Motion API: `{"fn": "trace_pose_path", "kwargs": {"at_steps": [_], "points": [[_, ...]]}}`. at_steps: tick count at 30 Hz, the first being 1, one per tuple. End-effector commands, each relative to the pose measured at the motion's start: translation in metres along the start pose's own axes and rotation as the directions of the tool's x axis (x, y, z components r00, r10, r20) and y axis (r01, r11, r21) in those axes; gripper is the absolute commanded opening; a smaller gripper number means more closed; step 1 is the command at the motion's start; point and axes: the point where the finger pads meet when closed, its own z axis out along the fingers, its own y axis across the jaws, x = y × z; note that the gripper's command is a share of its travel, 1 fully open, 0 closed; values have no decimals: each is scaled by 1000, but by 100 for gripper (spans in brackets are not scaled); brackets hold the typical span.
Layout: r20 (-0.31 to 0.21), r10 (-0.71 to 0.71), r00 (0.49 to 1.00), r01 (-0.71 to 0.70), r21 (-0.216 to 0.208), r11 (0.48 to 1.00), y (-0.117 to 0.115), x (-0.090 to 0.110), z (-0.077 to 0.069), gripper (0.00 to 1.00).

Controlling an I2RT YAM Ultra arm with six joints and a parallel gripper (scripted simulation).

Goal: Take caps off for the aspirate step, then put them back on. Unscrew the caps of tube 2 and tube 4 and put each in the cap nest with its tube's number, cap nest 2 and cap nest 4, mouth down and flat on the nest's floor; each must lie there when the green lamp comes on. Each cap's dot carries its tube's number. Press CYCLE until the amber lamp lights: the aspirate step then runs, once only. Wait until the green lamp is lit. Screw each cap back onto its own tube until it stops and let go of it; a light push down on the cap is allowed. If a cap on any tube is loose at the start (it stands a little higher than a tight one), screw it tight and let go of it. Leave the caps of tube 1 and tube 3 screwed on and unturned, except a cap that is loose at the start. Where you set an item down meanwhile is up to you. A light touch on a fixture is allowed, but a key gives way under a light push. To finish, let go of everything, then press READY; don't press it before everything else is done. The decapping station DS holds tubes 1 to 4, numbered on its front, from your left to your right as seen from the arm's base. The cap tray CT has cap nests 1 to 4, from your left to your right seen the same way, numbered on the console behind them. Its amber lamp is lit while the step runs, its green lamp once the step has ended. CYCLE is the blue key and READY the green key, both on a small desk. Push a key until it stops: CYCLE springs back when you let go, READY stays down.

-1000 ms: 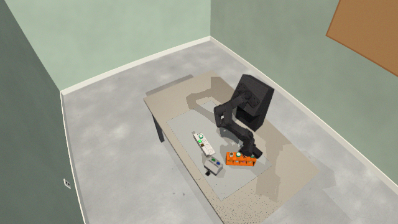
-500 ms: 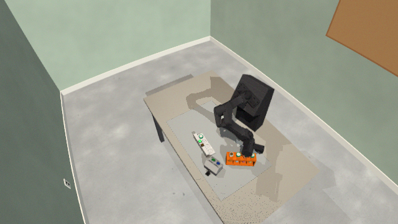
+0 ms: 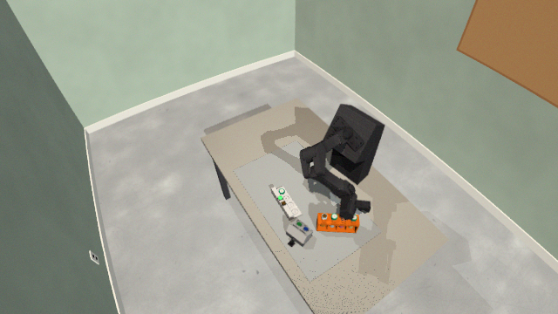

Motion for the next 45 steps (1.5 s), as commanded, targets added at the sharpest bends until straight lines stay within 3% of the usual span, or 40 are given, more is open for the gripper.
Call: {"fn": "trace_pose_path", "kwargs": {"at_steps": [1,7,11,15,20,22,29,37,39,45], "points": [[4,-5,1000,5,8,1000,-2,-1,-2,0],[4,-5,1000,5,8,1000,-2,-1,-2,0],[5,194,981,-194,7,981,-2,-1,-2,0],[6,385,923,-385,6,923,-2,-1,-2,0],[8,601,799,-601,4,799,-2,-1,-2,0],[8,601,799,-601,4,799,-2,-1,-2,0],[8,839,544,-839,1,544,-2,-1,-2,0],[8,985,175,-985,-2,175,-2,-1,-1,0],[8,985,175,-985,-2,175,-2,-1,-1,0],[7,992,-124,-992,-4,-124,-2,-1,-1,0]]}}
